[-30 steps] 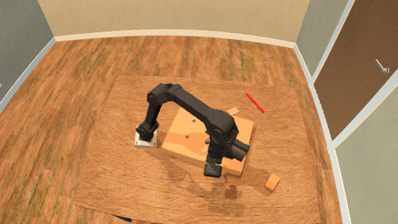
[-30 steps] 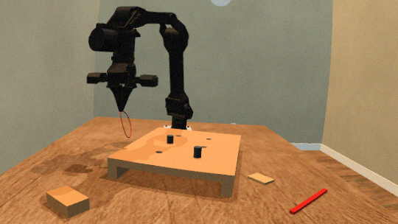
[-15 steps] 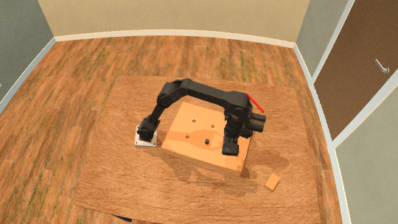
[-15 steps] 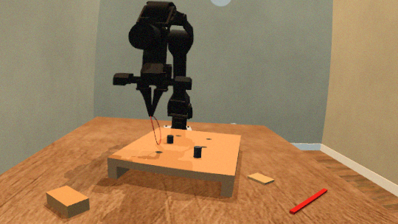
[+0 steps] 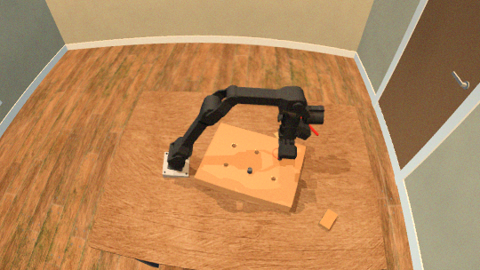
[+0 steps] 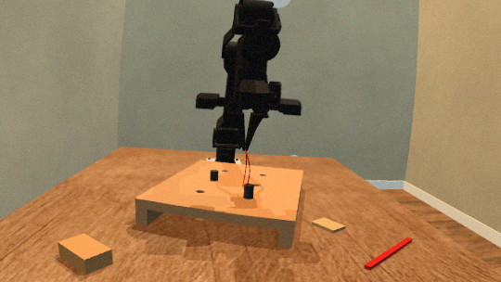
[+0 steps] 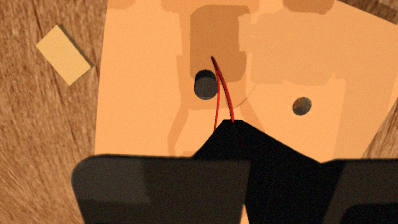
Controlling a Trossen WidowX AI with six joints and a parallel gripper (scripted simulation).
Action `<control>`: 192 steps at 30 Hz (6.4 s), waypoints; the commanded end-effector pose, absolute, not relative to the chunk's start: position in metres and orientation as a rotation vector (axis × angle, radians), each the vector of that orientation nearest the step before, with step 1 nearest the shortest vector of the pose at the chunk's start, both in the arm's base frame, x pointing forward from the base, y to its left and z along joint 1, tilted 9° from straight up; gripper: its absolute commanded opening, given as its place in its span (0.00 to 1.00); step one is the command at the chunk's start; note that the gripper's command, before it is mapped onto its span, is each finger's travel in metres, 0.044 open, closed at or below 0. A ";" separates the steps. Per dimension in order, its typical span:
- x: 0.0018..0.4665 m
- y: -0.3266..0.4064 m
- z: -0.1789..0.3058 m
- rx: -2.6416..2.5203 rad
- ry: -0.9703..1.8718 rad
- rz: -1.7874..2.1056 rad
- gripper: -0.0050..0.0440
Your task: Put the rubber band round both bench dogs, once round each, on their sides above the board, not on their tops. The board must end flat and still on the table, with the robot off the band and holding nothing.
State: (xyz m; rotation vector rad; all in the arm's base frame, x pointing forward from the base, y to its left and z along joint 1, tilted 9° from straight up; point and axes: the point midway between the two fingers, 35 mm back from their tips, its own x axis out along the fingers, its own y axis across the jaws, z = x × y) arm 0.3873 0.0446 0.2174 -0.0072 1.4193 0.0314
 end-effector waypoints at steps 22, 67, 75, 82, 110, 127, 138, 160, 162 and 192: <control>0.383 0.128 0.227 -0.010 1.382 0.062 0.00; 0.393 0.078 0.179 -0.016 1.386 0.063 0.00; 0.393 0.072 0.175 -0.018 1.395 0.061 0.00; 0.394 0.063 0.176 -0.019 1.392 0.061 0.00; 0.395 0.026 0.177 -0.020 1.388 0.060 0.00; 0.399 0.025 0.159 -0.024 1.401 0.060 0.00; 0.401 0.026 0.144 -0.021 1.407 0.058 0.00; 0.392 0.026 0.152 0.181 1.383 -0.112 0.00; 0.391 0.027 0.151 0.197 1.383 -0.124 0.00; 0.373 0.030 0.148 0.617 1.331 -0.474 0.00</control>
